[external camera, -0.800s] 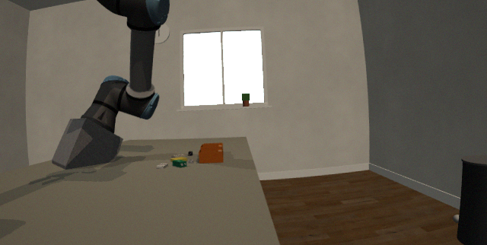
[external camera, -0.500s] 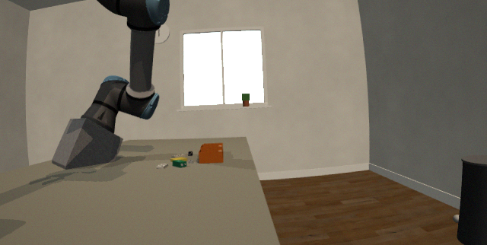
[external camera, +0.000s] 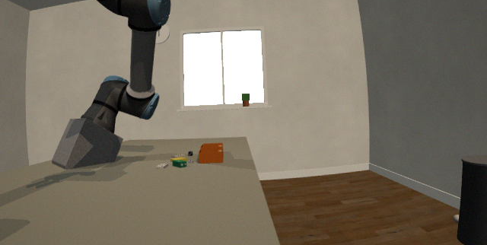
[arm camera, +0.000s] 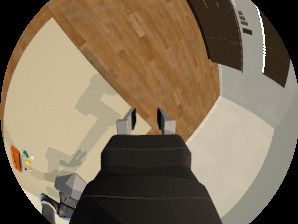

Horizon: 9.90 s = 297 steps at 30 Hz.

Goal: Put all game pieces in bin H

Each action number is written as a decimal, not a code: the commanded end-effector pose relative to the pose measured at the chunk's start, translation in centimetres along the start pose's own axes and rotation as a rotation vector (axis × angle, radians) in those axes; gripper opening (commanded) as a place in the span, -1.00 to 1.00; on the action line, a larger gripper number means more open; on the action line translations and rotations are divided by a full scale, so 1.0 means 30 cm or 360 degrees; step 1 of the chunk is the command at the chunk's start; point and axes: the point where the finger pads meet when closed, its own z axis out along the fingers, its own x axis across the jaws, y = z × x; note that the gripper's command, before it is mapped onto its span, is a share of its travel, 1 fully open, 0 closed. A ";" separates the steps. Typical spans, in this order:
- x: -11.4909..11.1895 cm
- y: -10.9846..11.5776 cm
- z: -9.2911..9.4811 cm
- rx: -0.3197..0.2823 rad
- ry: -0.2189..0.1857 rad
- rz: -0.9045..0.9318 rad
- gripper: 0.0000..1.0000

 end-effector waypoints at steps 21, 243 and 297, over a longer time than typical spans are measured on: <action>-0.248 -0.088 0.233 0.0020 -0.0017 -0.0152 -0.39; -2.579 0.888 -0.516 0.1485 0.0684 -0.4753 -0.39; -2.634 0.829 -0.497 0.1051 -0.0483 -0.2233 -0.39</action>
